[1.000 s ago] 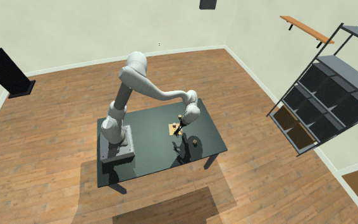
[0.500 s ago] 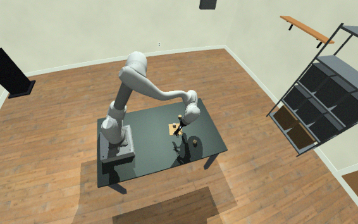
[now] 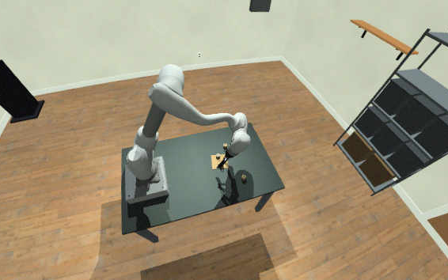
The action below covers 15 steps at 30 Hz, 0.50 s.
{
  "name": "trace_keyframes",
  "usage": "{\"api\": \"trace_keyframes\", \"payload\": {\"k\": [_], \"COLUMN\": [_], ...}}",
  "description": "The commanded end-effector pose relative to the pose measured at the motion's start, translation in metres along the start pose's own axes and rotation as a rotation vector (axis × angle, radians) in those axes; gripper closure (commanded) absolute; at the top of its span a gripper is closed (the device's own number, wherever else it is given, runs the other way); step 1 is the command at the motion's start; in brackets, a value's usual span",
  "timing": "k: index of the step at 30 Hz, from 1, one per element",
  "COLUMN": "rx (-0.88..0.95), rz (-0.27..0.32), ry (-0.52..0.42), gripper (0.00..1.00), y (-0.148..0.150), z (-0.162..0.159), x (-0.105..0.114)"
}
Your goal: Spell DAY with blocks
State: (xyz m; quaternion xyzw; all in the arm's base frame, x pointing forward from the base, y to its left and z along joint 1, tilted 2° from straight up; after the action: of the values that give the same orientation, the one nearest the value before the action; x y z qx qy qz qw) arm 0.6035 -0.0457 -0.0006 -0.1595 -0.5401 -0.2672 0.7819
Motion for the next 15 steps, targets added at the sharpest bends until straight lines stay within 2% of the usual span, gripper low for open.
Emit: {"api": "trace_keyframes", "payload": {"k": [1,8,15], "rx": [0.006,-0.039,-0.163], "rz": [0.004,0.006,0.008], "ry": [-0.005,-0.012,-0.031], "gripper": [0.00,0.00,0.00], "y": [-0.002,0.000,0.006], "z": [-0.004,-0.004,-0.002], "x": [0.003,0.009,0.026]}}
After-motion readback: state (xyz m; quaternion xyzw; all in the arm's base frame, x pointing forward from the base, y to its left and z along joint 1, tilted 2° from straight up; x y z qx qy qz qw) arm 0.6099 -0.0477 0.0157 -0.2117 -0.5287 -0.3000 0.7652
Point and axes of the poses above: the point where the finger pads meet when closed, its own x axis back along the fingers, its own y axis across the jaws, z = x × y, the point moved 2 cm from there along x, back along the fingers, and after that the axes turned 10 degrees about x, right-handed, at the moved point
